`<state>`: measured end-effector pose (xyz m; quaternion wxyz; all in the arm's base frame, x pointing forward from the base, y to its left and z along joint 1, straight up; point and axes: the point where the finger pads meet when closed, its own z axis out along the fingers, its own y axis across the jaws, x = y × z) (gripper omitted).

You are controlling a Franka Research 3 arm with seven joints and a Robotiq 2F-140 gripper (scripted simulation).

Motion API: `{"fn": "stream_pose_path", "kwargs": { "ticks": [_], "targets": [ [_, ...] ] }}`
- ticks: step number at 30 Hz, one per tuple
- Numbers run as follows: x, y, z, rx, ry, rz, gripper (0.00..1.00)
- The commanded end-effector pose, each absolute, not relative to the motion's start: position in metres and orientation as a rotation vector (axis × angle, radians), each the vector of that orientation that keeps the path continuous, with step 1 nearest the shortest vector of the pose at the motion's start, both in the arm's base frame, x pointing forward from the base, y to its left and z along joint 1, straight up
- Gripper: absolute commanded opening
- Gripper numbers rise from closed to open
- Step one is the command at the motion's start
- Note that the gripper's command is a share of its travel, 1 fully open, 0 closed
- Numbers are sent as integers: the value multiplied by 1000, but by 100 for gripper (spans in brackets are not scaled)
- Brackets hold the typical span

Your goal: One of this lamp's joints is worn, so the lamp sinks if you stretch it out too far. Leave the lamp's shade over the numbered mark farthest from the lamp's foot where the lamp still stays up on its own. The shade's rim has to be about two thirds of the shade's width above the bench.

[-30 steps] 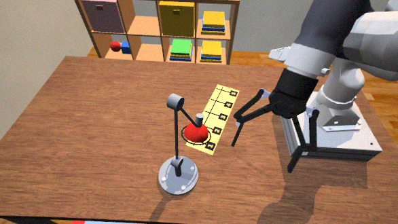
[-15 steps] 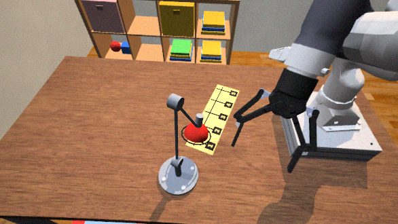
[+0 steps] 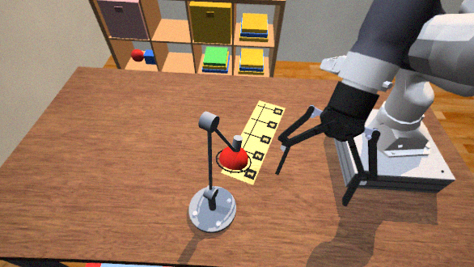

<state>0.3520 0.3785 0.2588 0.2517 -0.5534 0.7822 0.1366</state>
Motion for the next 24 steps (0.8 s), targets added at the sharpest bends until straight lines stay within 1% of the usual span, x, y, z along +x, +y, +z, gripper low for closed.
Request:
{"fn": "stream_pose_path", "kwargs": {
  "ticks": [1, 5, 20, 24],
  "targets": [
    [352, 379, 259, -1505, 2128, 372, 100],
    [352, 379, 259, -1505, 2128, 372, 100],
    [408, 295, 250, -1441, 2076, 447, 100],
    [414, 284, 248, -1420, 2082, 457, 100]
  ]
}}
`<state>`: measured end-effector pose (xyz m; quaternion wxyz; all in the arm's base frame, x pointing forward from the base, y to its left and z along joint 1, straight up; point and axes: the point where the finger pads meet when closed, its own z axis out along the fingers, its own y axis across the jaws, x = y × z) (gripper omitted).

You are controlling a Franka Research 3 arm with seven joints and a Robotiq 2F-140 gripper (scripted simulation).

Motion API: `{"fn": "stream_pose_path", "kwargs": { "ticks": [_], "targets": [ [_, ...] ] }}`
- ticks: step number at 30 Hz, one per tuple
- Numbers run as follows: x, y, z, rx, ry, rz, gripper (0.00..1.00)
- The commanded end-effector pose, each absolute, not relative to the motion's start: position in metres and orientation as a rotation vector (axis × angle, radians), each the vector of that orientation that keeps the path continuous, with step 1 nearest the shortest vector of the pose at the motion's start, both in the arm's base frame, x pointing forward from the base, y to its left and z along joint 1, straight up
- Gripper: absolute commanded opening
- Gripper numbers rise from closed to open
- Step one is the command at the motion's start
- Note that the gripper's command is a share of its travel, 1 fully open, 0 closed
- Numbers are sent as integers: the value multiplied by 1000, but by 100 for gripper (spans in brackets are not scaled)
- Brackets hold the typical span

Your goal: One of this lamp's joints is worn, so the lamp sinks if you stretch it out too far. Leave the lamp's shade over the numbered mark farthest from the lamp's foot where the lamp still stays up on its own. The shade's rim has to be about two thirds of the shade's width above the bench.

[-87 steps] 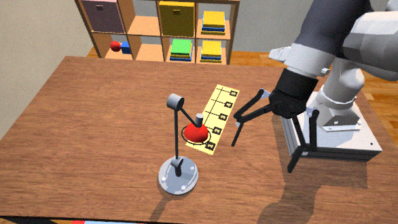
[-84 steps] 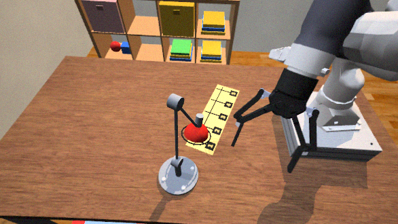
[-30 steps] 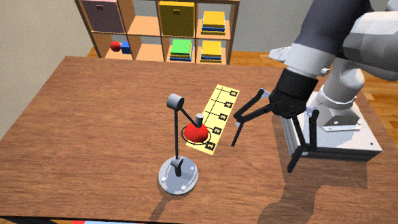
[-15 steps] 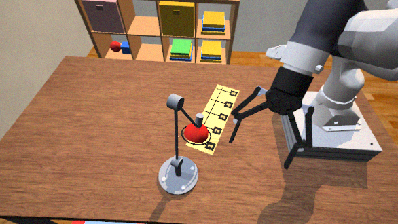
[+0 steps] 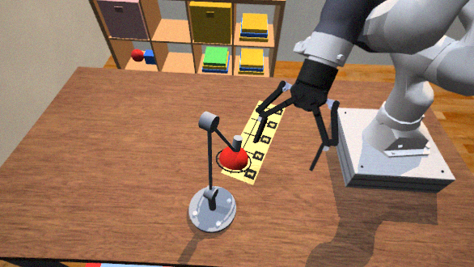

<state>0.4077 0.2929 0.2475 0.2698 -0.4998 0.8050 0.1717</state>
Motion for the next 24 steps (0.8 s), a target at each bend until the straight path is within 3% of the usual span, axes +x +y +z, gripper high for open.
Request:
{"fn": "stream_pose_path", "kwargs": {
  "ticks": [1, 24],
  "targets": [
    [416, 279, 246, -1410, 2085, 462, 100],
    [474, 159, 215, -1196, 2124, 560, 100]
  ]
}}
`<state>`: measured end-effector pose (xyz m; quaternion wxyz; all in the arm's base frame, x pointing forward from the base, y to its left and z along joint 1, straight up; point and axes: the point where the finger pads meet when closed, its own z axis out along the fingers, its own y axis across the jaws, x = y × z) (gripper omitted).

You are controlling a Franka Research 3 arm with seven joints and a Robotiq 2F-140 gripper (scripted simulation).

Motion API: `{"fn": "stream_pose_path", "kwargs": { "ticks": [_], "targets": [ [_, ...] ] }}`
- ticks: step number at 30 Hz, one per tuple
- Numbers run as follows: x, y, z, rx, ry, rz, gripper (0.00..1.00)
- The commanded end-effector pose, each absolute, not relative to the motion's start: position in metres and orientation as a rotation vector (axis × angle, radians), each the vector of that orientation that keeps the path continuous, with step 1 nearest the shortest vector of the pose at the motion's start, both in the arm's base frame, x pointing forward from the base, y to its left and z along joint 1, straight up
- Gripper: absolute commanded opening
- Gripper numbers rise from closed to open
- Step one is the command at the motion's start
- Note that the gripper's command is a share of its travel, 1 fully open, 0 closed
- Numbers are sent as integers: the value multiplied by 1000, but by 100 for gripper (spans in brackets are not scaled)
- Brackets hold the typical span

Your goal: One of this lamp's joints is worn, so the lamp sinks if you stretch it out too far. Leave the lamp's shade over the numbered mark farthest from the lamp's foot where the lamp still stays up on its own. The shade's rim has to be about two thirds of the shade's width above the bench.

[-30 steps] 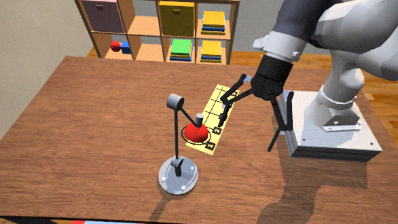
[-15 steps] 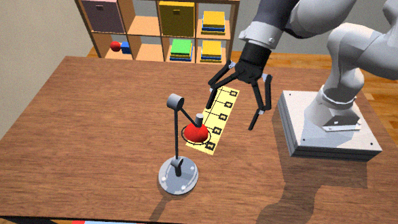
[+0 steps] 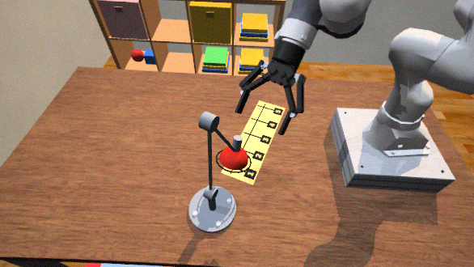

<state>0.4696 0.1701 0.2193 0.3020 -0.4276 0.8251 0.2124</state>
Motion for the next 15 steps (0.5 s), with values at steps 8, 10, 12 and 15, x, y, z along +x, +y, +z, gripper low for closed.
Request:
{"fn": "stream_pose_path", "kwargs": {
  "ticks": [8, 10, 12, 15],
  "targets": [
    [489, 124, 205, -1139, 2125, 586, 100],
    [493, 125, 209, -1163, 2105, 586, 100],
    [497, 126, 213, -1186, 2084, 586, 100],
    [503, 127, 218, -1221, 2052, 587, 100]
  ]
}}
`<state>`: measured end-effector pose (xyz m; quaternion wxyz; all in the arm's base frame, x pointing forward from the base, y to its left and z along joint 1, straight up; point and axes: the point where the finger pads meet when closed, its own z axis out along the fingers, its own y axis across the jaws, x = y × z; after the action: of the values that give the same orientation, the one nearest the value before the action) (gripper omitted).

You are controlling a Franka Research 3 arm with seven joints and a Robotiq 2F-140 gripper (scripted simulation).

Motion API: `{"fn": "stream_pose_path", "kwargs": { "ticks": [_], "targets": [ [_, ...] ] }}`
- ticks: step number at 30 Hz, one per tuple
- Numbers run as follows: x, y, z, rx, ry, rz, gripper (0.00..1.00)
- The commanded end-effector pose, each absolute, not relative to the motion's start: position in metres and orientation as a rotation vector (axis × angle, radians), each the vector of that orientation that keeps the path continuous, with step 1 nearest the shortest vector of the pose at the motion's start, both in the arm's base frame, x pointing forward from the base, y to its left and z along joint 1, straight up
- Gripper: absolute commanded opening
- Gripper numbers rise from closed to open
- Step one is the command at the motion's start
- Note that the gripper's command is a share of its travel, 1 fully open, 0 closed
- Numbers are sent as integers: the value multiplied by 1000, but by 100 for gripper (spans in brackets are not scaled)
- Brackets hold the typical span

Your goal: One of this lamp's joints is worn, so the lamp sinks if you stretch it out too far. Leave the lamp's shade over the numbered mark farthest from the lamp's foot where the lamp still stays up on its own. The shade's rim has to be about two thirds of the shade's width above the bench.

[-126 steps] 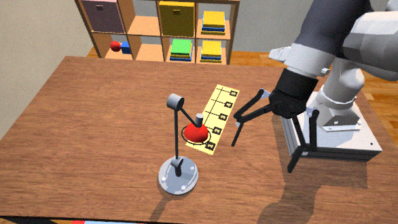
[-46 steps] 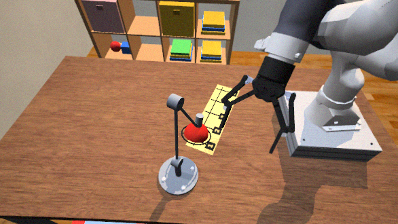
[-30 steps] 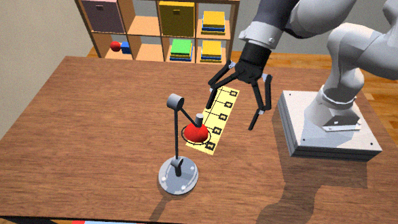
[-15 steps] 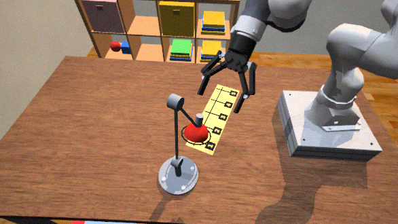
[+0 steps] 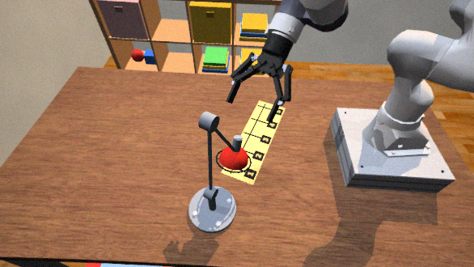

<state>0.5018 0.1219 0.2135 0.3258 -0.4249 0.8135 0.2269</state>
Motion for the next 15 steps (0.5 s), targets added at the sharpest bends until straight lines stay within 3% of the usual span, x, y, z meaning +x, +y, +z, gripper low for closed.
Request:
{"fn": "stream_pose_path", "kwargs": {
  "ticks": [1, 15],
  "targets": [
    [505, 127, 220, -1233, 2042, 587, 100],
    [524, 137, 224, -1293, 1980, 587, 100]
  ]
}}
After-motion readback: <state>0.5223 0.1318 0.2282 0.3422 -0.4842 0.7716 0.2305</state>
